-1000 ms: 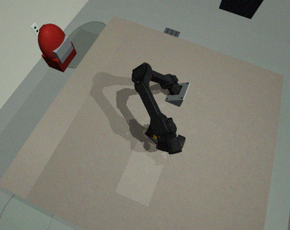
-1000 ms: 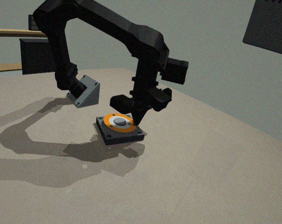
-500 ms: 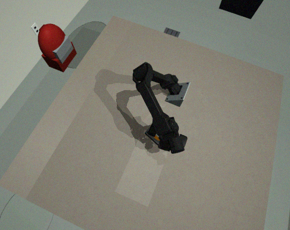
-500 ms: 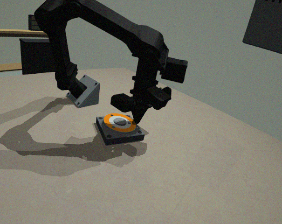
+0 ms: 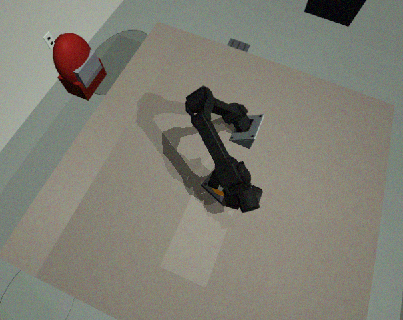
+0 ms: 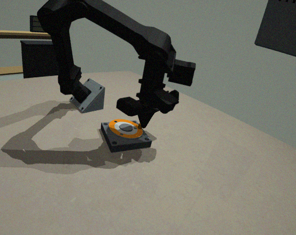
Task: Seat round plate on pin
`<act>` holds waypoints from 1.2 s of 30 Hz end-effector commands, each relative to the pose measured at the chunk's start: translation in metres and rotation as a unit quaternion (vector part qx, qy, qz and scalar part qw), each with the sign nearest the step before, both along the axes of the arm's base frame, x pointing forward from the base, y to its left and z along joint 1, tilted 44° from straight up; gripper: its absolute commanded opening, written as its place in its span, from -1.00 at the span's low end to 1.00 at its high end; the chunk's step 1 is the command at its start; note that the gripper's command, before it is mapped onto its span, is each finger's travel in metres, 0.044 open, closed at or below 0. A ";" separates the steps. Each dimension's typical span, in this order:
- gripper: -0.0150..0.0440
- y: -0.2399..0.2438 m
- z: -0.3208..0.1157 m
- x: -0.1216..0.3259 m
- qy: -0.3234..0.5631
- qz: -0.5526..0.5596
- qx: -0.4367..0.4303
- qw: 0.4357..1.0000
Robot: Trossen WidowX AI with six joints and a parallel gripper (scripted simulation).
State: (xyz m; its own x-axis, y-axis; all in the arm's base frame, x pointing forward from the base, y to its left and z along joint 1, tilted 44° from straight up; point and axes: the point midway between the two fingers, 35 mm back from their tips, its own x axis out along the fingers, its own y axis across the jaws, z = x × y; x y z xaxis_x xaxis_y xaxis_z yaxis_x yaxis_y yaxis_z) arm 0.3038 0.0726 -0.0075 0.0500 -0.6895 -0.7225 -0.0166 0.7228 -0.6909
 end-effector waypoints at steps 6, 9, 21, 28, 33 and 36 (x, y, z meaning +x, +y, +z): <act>-0.49 0.001 -0.005 -0.011 0.008 -0.002 0.001 1.000; -0.49 0.002 -0.005 -0.013 0.008 -0.002 0.001 1.000; -0.49 0.004 -0.007 -0.020 0.008 -0.002 0.001 1.000; -0.49 0.004 -0.007 -0.025 0.008 -0.002 0.001 1.000; -0.49 0.005 -0.007 -0.029 0.008 -0.002 0.001 1.000; -0.49 0.005 -0.008 -0.031 0.008 -0.002 0.001 1.000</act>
